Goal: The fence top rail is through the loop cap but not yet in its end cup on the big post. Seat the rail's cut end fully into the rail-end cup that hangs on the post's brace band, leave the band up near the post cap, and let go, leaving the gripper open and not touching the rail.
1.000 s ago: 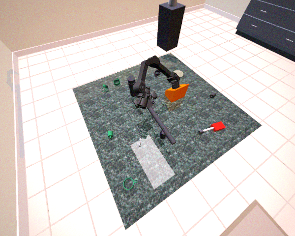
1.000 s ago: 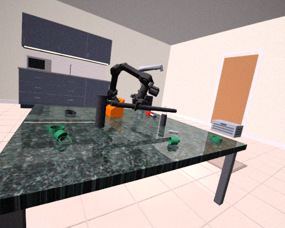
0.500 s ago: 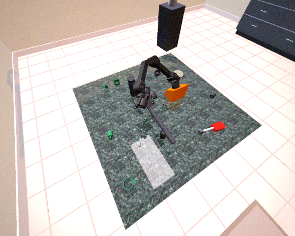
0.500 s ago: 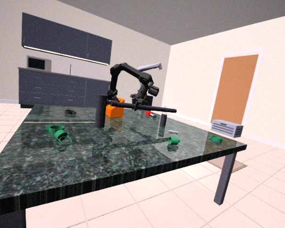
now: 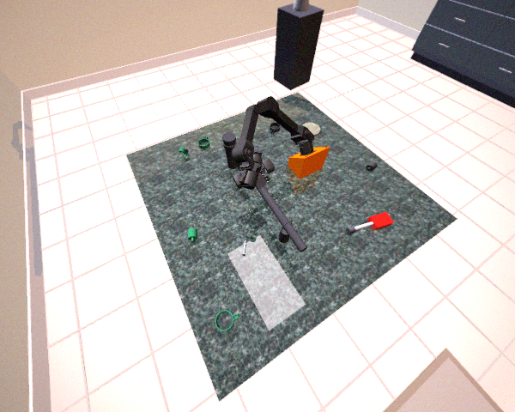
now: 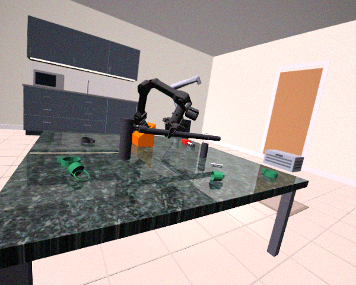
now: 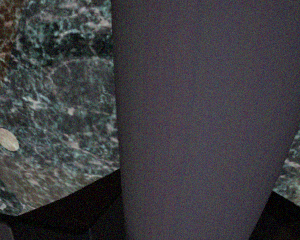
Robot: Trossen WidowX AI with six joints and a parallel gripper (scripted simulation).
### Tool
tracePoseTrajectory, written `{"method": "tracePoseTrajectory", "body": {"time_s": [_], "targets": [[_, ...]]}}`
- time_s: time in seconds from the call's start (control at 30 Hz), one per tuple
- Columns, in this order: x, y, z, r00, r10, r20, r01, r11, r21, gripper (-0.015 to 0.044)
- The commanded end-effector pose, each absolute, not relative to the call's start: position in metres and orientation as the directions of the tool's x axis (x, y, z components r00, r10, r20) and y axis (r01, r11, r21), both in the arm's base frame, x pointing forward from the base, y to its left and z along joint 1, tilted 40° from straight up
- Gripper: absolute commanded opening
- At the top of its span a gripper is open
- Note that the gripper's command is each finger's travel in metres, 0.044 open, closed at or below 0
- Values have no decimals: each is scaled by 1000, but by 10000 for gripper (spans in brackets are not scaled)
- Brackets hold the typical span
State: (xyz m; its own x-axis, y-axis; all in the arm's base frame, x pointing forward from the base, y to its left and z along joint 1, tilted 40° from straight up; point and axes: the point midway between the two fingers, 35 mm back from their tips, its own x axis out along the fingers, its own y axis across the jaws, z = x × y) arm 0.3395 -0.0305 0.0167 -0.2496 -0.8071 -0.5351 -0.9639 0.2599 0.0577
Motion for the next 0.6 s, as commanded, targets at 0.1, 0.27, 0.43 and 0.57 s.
{"method": "tracePoseTrajectory", "body": {"time_s": [0.1,0.27,0.43,0.57], "targets": [[341,-30,24,-234,-812,-534,-968,247,49,0],[340,-30,19,-246,-808,-535,-965,257,55,0],[339,-30,17,-250,-807,-535,-964,260,58,0],[340,-31,17,-250,-807,-535,-964,260,58,0]]}}
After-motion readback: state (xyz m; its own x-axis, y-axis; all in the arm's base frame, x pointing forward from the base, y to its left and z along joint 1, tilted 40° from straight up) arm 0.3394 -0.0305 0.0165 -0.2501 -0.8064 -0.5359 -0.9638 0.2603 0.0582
